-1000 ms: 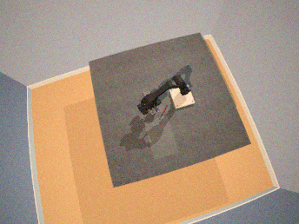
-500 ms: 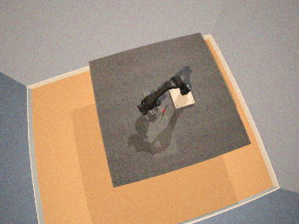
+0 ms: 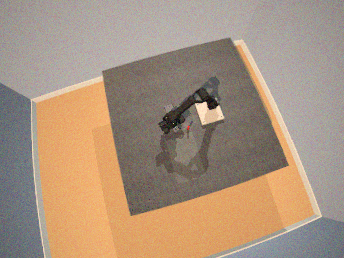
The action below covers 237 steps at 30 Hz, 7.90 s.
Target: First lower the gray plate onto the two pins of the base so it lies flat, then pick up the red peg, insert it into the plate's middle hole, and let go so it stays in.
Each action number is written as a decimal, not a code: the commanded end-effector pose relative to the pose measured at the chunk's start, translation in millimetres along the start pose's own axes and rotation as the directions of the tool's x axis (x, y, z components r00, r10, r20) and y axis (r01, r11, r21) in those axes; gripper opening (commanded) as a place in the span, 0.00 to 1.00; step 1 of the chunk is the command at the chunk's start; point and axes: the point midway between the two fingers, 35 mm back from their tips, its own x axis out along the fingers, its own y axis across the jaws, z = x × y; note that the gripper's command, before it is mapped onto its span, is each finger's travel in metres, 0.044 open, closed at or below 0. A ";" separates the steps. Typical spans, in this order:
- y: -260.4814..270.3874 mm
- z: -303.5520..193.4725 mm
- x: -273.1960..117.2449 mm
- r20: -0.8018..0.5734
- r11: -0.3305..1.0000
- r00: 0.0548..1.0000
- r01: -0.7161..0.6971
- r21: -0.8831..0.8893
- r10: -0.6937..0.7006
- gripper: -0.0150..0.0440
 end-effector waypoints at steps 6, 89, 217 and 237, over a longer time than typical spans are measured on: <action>-1.7 -1.2 14.0 -0.006 1.000 1.000 0.006 -0.002 -0.006 1.00; -7.6 29.6 -101.5 0.000 0.997 1.000 0.019 0.072 -0.019 0.25; -53.0 134.3 -100.6 0.008 0.974 1.000 0.008 0.228 -0.010 1.00; -70.7 -50.9 -122.1 -0.010 0.995 1.000 0.010 -0.096 -0.011 1.00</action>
